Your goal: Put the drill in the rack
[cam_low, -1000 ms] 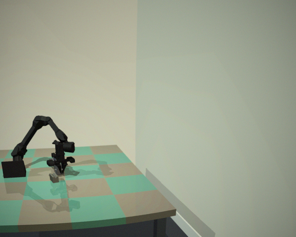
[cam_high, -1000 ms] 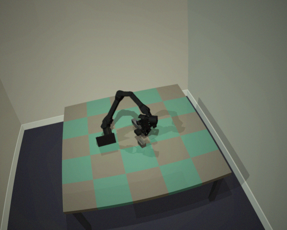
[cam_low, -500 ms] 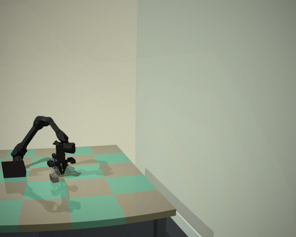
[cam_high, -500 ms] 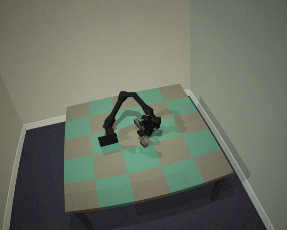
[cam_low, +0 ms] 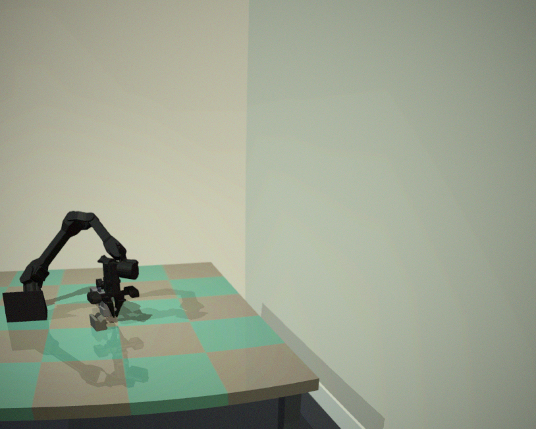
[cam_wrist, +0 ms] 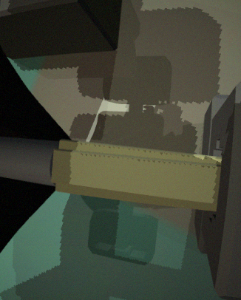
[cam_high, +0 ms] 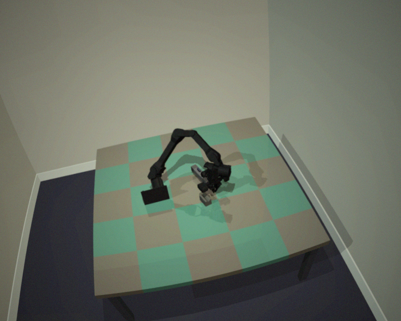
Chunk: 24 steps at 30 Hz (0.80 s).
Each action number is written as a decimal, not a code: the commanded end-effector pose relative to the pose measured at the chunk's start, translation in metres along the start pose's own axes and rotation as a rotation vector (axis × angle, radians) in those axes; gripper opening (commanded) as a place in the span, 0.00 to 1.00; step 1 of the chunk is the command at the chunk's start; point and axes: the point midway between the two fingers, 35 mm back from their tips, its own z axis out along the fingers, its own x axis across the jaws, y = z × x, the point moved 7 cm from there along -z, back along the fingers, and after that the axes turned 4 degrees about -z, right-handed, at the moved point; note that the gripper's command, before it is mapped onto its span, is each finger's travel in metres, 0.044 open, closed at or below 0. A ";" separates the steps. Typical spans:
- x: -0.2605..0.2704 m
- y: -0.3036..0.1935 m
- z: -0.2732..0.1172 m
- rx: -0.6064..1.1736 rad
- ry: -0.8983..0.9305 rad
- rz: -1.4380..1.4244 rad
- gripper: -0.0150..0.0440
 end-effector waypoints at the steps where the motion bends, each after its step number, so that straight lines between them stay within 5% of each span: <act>1: -0.001 -0.006 -0.003 0.007 -0.004 -0.004 0.25; 5: -0.001 -0.012 -0.003 0.007 -0.004 -0.004 0.25; 21: 0.000 -0.004 0.001 0.005 -0.003 -0.004 0.97; 24: 0.000 -0.002 0.002 0.006 -0.004 -0.004 1.00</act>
